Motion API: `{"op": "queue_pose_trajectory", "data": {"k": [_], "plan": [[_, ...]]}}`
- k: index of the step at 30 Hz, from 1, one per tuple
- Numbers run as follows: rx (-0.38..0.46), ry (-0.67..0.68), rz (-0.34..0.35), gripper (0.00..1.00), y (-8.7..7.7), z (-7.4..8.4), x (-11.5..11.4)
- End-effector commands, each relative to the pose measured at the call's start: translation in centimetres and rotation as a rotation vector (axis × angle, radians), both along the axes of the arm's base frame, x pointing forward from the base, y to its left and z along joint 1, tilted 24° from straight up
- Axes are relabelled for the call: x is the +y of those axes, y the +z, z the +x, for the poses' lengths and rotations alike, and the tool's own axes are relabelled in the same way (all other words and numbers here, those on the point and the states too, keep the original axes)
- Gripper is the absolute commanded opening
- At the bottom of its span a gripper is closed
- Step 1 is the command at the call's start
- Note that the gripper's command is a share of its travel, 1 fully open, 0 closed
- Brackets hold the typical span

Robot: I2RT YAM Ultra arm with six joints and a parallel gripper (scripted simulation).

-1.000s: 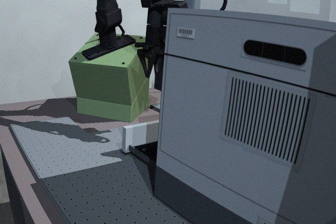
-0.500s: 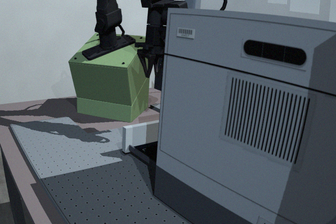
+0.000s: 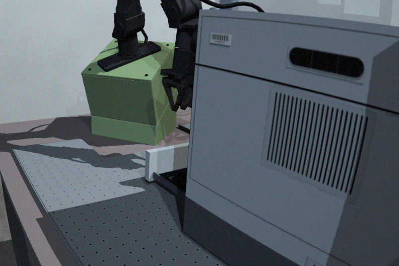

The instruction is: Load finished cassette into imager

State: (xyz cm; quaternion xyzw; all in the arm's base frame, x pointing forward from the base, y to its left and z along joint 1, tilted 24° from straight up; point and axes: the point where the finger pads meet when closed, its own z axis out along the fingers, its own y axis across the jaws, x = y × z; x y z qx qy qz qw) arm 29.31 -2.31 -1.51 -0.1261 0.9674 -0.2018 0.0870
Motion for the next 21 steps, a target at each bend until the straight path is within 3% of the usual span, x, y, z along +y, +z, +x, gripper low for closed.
{"op": "queue_pose_trajectory", "data": {"k": [1,5,6,7,10,21], "plan": [[-0.007,0.176,-0.046,0.35,-1.6,1.5,-0.6],[0.019,0.301,-0.082,0.35,-3.1,2.3,-1.1],[0.026,0.331,-0.096,0.35,-3.0,2.3,-1.2],[-0.004,0.359,-0.111,0.35,-2.0,2.9,-1.1],[0.003,0.39,-0.121,0.35,-2.0,2.9,-1.1],[0.076,0.727,-0.249,0.35,-2.0,2.9,-1.1]]}}
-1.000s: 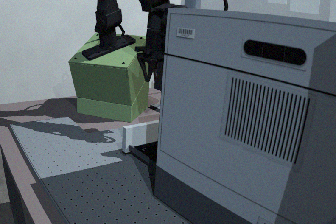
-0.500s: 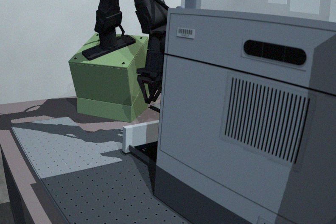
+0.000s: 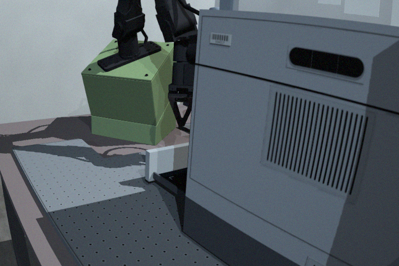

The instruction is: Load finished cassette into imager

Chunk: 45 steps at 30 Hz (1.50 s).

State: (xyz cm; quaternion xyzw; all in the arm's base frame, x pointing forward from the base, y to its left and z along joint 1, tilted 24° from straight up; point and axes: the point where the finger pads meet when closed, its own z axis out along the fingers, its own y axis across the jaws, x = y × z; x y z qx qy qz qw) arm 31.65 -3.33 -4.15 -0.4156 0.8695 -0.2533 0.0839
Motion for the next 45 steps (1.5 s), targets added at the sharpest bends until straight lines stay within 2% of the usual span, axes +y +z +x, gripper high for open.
{"op": "queue_pose_trajectory", "data": {"k": [1,4,6,19,45], "plan": [[-0.011,0.177,-0.056,0.35,0.64,0.55,-0.05],[0.007,0.268,-0.093,0.35,0.64,0.54,-0.05],[0.007,0.268,-0.093,0.35,0.64,0.54,-0.05],[0.087,0.653,-0.249,0.35,0.66,0.53,-0.05],[0.101,0.658,-0.243,0.35,0.36,0.26,0.18]]}}
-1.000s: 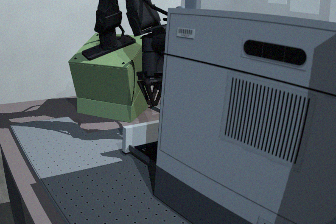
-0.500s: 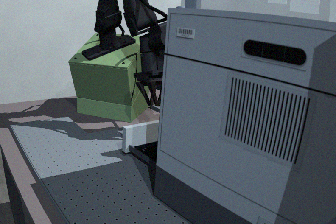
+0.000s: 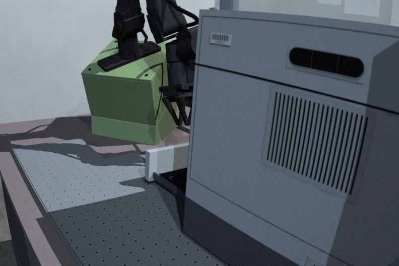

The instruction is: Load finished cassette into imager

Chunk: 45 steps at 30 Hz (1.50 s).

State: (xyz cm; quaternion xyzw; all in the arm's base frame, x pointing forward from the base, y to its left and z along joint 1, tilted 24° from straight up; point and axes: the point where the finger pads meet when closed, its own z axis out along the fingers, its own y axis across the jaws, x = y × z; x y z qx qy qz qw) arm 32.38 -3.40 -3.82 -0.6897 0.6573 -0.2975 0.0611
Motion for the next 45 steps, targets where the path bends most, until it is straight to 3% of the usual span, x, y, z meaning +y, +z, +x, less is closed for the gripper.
{"op": "queue_pose_trajectory", "data": {"k": [1,37,38,45], "plan": [[-0.002,0.011,0.013,0.35,0.0,-0.5,0.2],[-0.002,0.011,0.013,0.35,0.0,-0.5,0.2],[0.019,0.008,0.009,0.35,-0.9,-0.7,0.0],[-0.021,0.009,0.012,0.35,-0.5,1.4,-0.1]]}}
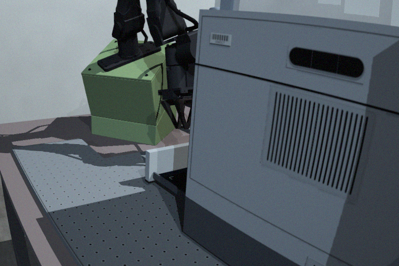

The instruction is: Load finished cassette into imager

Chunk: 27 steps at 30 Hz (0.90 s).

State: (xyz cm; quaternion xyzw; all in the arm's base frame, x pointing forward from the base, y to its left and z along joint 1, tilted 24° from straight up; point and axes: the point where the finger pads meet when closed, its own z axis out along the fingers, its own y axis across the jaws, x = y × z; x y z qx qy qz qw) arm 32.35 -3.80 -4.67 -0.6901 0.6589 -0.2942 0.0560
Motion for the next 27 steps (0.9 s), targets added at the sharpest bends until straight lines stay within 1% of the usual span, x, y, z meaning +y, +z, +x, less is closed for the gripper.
{"op": "queue_pose_trajectory", "data": {"k": [1,2,4,16,18,19,22,27], "plan": [[-0.033,0.013,0.014,0.35,0.4,1.4,0.3],[-0.035,0.023,0.014,0.35,0.3,1.6,0.6],[-0.035,0.012,0.014,0.35,0.1,1.7,0.1],[-0.035,0.012,0.013,0.35,-1.3,2.5,-0.4],[-0.035,0.012,0.013,0.35,-1.3,2.5,-0.4],[-0.035,0.028,0.013,0.35,-1.4,2.6,0.1],[-0.035,0.013,0.013,0.35,-1.7,2.7,-0.5],[-0.035,0.017,0.013,0.35,-2.3,3.1,-0.6]]}}
